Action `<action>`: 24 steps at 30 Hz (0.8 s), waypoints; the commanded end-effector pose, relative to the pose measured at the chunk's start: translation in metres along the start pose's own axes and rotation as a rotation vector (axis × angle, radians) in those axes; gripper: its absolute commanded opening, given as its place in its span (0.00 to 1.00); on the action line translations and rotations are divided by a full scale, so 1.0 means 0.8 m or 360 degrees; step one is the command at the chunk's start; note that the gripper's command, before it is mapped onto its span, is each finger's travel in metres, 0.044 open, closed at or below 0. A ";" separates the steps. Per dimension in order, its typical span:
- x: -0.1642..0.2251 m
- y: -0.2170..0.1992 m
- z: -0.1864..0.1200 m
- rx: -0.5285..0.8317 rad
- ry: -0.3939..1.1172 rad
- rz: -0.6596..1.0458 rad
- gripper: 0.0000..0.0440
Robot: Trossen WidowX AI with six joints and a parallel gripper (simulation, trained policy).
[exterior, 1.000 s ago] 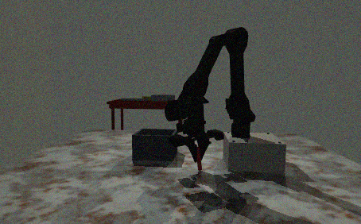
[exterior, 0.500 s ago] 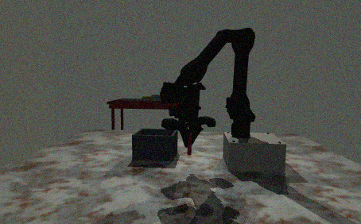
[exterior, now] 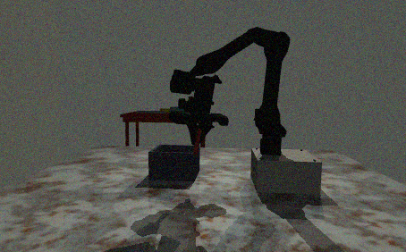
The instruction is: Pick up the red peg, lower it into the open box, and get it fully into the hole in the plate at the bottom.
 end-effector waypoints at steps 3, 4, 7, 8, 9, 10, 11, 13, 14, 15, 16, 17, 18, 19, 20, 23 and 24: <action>-0.036 -0.003 -0.010 -0.0004 -0.0053 0.0045 0.00; -0.042 -0.005 -0.010 -0.0003 -0.0057 0.0056 0.00; -0.058 -0.009 -0.010 0.0002 -0.0070 0.0089 0.00; -0.063 -0.010 -0.010 0.0004 -0.0074 0.0100 0.00; -0.069 -0.012 -0.010 0.0005 -0.0077 0.0112 0.00; -0.074 -0.014 -0.009 0.0007 -0.0081 0.0123 0.00; -0.079 -0.015 -0.009 0.0008 -0.0085 0.0134 0.00; -0.089 -0.018 -0.008 0.0009 -0.0094 0.0156 0.00; -0.094 -0.020 -0.007 0.0010 -0.0098 0.0167 0.00; -0.099 -0.022 -0.007 0.0012 -0.0101 0.0178 0.00; -0.103 -0.023 -0.006 0.0013 -0.0104 0.0189 0.00; -0.108 -0.025 -0.005 0.0015 -0.0107 0.0200 0.00; -0.112 -0.027 -0.004 0.0016 -0.0110 0.0211 0.00; -0.117 -0.029 -0.003 0.0018 -0.0112 0.0222 0.00; -0.121 -0.031 -0.001 0.0019 -0.0115 0.0233 0.00; -0.134 -0.036 0.003 0.0022 -0.0121 0.0266 0.00; -0.139 -0.038 0.005 0.0023 -0.0123 0.0277 0.00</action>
Point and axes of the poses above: the point midway between the two fingers, 35 mm back from their tips, its own z axis out along the fingers, its own y axis across the jaws, x = y × z, the point moved 1 cm from there along -z, back along the fingers, and after that the axes turned 13 degrees about -z, right-handed, at the moved point
